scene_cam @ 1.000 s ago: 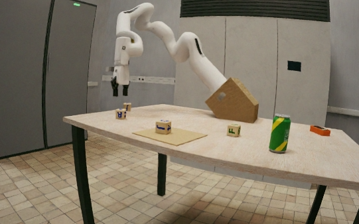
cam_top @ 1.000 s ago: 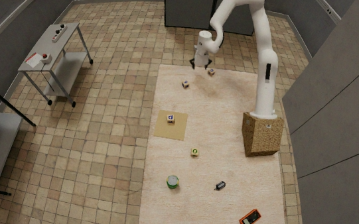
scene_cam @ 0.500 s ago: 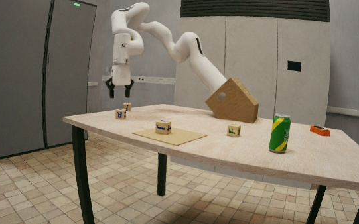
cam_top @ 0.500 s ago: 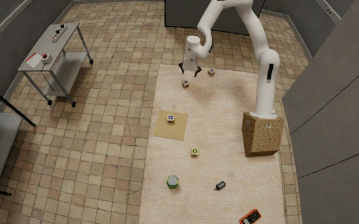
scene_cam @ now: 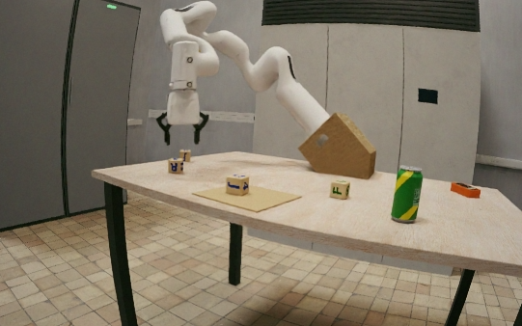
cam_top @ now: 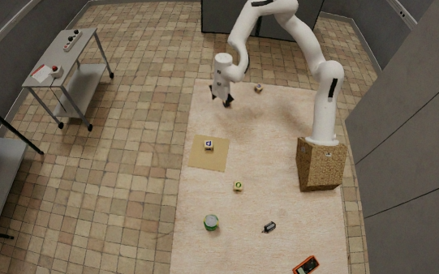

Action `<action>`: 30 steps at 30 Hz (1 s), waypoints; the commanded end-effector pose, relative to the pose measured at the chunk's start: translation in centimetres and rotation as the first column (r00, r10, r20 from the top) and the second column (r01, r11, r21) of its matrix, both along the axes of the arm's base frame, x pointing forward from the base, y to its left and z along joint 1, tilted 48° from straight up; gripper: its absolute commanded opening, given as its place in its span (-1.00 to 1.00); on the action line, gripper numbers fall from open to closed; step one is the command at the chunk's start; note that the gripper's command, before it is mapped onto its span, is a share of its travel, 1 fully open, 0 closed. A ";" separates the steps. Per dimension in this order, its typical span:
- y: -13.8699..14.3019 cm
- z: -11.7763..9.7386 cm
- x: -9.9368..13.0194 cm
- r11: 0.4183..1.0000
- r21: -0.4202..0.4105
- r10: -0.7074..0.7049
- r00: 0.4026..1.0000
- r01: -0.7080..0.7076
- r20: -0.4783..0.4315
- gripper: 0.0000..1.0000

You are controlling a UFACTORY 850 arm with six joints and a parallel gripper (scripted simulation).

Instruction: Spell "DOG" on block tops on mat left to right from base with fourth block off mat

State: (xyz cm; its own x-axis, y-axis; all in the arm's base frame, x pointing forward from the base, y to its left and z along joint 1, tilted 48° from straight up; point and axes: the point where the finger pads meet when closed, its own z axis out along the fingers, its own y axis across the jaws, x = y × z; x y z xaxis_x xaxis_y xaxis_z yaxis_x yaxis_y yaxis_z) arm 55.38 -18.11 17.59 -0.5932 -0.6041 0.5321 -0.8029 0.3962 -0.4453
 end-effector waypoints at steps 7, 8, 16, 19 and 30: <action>6.2 -5.6 3.4 0.977 0.017 -0.212 0.954 0.213 0.212 1.00; 6.2 -5.6 3.4 0.977 0.017 -0.212 0.954 0.213 0.212 1.00; 11.2 -10.2 4.7 0.933 0.062 -0.354 0.865 0.356 0.356 1.00; 13.0 -11.9 4.9 0.911 0.083 -0.401 0.821 0.404 0.407 1.00; 17.3 -16.2 4.9 0.852 0.142 -0.497 0.696 0.503 0.517 1.00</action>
